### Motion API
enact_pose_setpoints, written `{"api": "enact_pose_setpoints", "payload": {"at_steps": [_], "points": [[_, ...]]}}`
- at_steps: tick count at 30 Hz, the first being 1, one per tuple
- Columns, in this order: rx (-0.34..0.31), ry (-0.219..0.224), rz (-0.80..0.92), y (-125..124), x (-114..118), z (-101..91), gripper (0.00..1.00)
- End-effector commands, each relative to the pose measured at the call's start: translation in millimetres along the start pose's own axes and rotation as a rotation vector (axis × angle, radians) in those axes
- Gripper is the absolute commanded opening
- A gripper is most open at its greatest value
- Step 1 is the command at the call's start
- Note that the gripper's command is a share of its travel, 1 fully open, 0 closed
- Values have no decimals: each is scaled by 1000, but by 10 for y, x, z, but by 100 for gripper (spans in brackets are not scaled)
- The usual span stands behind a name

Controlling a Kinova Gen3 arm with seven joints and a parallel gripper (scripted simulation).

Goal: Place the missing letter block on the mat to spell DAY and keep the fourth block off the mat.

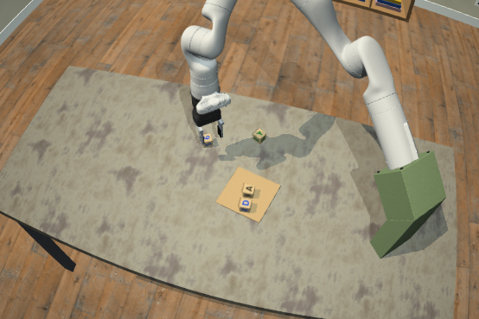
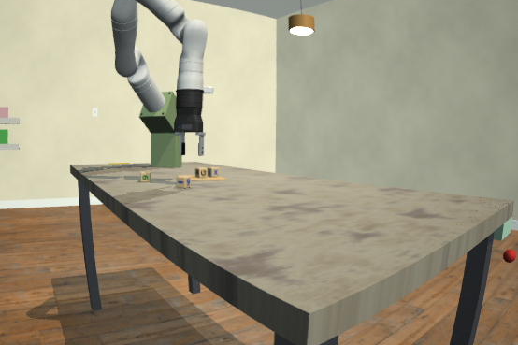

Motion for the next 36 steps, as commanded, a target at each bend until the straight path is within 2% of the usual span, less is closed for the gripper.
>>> {"api": "enact_pose_setpoints", "payload": {"at_steps": [1,7,12,36], "points": [[1,8,32,186,-21,-10,100],[-1,8,31,580,-106,-13,100],[-2,8,30,733,-152,-16,100],[-2,9,30,760,-160,-17,100]]}}
Point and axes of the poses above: the point where the finger pads meet when closed, its own z axis out along the fingers, its own x axis across the jaws, y = z × x, the point moved 2 cm from there along -z, back along the fingers, and after that the axes turned 7 degrees about -z, right-handed, at the moved point
